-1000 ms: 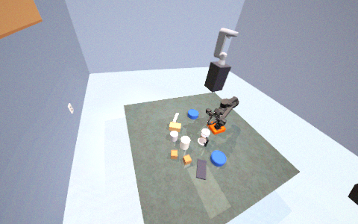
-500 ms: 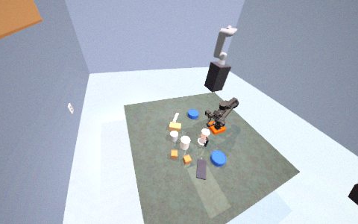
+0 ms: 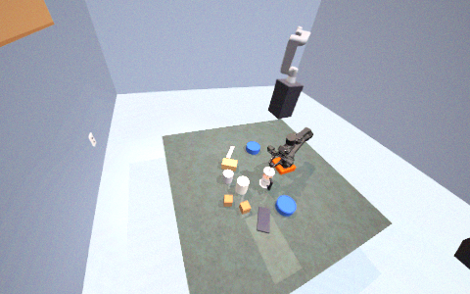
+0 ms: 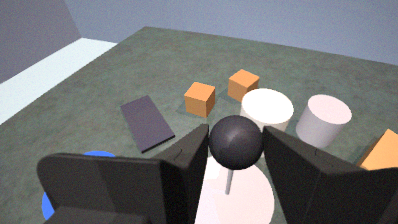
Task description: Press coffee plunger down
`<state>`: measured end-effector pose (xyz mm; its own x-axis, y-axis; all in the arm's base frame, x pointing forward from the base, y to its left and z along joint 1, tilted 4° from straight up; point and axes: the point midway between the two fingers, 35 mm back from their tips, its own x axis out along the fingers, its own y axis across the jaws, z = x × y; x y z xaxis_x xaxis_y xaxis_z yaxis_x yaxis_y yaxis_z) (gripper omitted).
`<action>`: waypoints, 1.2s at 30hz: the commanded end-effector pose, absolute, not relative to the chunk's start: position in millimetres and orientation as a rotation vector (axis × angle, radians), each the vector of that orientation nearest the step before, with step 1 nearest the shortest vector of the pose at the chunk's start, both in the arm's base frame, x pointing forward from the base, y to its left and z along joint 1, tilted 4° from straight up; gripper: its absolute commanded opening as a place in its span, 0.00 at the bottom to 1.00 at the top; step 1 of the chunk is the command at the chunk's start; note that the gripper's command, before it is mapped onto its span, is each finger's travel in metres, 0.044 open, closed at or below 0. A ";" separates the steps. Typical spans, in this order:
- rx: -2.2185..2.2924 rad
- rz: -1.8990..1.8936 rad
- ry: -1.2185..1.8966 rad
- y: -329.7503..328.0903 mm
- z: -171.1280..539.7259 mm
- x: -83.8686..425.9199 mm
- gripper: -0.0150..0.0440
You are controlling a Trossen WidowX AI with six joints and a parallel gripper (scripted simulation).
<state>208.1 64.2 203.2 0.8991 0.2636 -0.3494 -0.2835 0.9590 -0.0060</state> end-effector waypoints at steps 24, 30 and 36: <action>-0.078 0.283 0.444 65.8 170.1 215.5 0.47; -0.078 0.283 0.444 66.1 170.8 216.6 0.47; -0.078 0.283 0.444 66.4 171.4 217.6 0.47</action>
